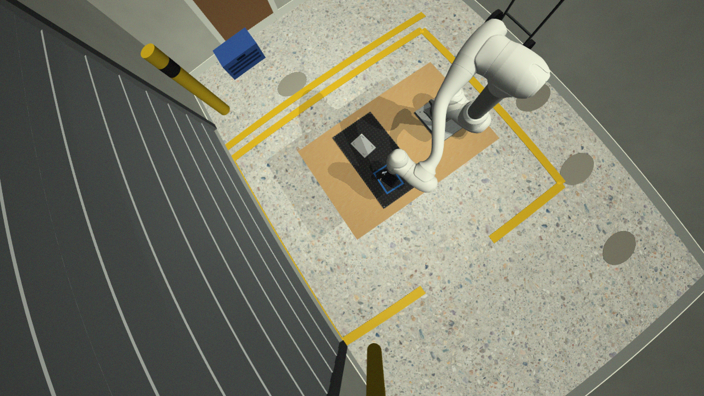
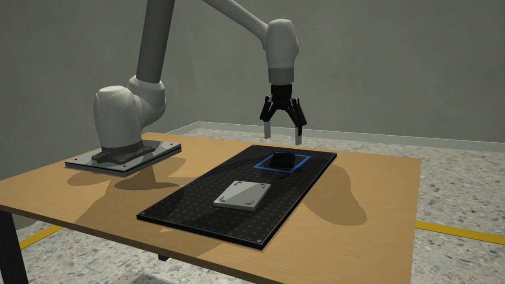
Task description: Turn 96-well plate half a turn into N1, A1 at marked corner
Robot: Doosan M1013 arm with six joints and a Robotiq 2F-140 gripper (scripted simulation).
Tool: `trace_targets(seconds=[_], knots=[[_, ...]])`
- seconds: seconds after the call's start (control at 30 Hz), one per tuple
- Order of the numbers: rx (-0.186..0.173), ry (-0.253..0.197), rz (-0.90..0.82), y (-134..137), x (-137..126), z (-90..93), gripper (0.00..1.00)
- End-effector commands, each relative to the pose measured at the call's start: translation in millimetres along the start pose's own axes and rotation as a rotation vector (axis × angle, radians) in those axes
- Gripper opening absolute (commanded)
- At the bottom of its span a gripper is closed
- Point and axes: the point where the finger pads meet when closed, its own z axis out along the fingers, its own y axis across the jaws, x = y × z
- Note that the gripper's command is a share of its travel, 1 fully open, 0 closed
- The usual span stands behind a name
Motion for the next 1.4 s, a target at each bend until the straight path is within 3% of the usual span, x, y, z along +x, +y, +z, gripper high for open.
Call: trace_targets(seconds=[0.0,0.53,1.37], knots=[[0.003,0.005,-0.118,0.0,0.0,-0.1,1.00],[0.002,0.006,-0.585,0.0,0.0,-0.1,1.00],[0.002,0.006,-0.589,0.0,0.0,-0.1,1.00]])
